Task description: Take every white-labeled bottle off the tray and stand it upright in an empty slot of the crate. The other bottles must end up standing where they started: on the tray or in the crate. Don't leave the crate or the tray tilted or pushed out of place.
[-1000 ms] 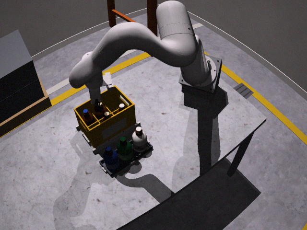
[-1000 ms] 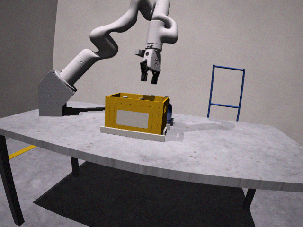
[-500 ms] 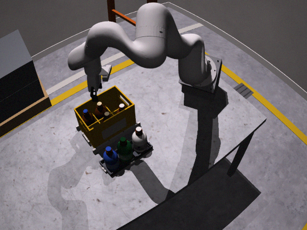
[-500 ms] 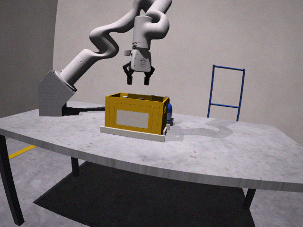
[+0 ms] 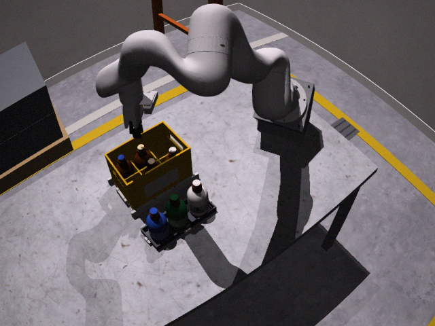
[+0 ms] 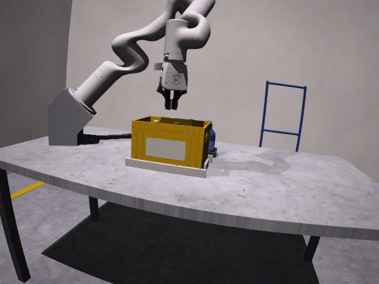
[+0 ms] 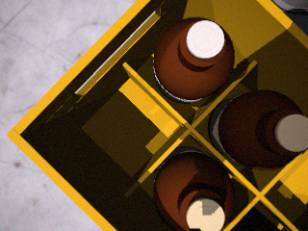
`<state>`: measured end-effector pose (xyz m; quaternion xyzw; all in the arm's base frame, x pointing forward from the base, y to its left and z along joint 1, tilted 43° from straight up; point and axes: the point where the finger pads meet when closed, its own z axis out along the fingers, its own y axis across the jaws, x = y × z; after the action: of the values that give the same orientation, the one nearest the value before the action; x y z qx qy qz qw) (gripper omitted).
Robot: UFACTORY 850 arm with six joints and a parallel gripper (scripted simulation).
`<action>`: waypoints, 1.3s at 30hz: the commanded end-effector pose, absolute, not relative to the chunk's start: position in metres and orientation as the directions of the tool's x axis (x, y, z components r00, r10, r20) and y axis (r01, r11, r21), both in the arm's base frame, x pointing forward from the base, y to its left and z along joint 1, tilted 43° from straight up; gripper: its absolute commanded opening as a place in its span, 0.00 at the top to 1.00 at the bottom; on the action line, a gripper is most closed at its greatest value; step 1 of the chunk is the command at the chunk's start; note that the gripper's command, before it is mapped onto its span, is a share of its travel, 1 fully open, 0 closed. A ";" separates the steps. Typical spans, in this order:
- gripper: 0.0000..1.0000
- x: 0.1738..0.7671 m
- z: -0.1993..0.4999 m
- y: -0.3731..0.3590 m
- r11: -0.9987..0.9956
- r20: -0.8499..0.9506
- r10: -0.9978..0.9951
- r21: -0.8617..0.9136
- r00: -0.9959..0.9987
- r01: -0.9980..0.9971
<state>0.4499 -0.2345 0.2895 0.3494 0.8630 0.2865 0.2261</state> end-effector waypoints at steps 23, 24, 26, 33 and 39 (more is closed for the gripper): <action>1.00 0.450 0.290 -0.235 0.592 -0.191 0.733 0.653 -0.653 0.473; 1.00 0.450 0.290 -0.234 0.592 -0.191 0.733 0.652 -0.653 0.473; 1.00 0.450 0.296 -0.218 0.595 -0.191 0.730 0.649 -0.656 0.474; 1.00 0.444 0.314 -0.163 0.607 -0.193 0.723 0.638 -0.664 0.475; 1.00 0.435 0.325 -0.120 0.614 -0.197 0.718 0.633 -0.668 0.473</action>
<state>0.4419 -0.1524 0.3143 0.3422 0.8687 0.2812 0.2219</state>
